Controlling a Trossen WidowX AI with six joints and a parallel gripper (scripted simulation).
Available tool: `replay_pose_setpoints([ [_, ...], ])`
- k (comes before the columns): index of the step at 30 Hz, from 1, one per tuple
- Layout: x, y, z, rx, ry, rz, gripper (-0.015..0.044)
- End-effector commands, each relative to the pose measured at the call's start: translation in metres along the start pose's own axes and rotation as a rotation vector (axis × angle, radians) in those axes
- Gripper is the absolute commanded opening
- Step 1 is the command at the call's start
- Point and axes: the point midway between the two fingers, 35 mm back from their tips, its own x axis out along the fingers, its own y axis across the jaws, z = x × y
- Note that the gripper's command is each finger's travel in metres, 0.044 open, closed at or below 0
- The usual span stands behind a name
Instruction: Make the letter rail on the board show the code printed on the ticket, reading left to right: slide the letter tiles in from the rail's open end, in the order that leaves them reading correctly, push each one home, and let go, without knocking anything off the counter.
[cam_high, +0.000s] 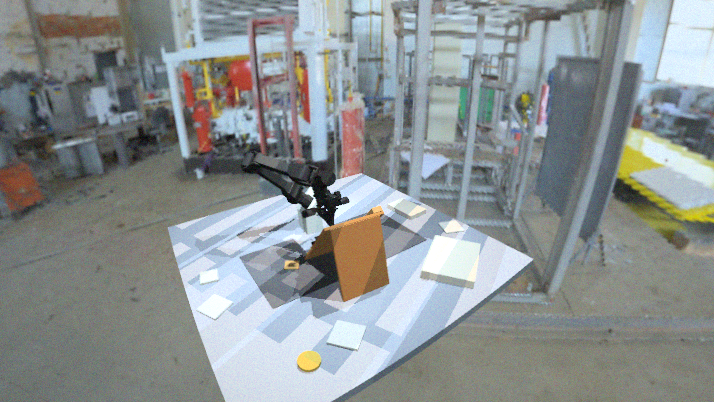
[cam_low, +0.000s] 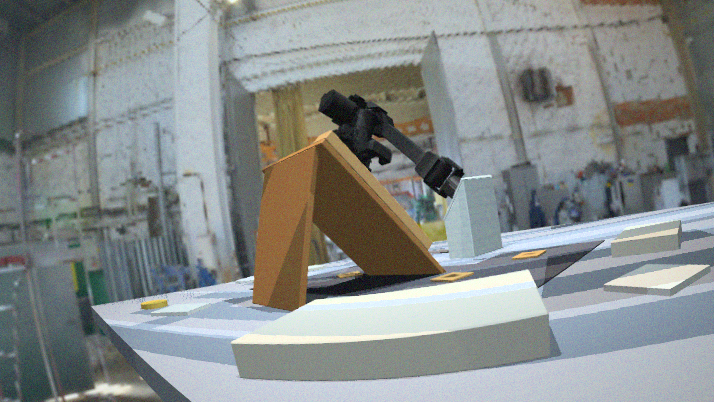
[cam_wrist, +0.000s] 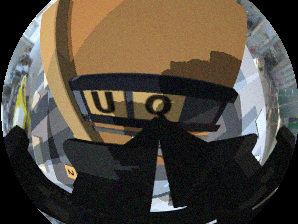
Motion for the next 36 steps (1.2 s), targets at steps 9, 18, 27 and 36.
replay_pose_setpoints([
  [9,-0.004,-0.034,0.005,0.060,0.346,-0.059,0.0000],
  [18,-0.004,-0.033,0.006,0.060,0.346,-0.059,0.0000],
  [27,0.000,-0.033,0.008,0.060,0.346,-0.059,0.0000],
  [36,0.004,-0.033,0.010,0.060,0.345,-0.059,0.0000],
])
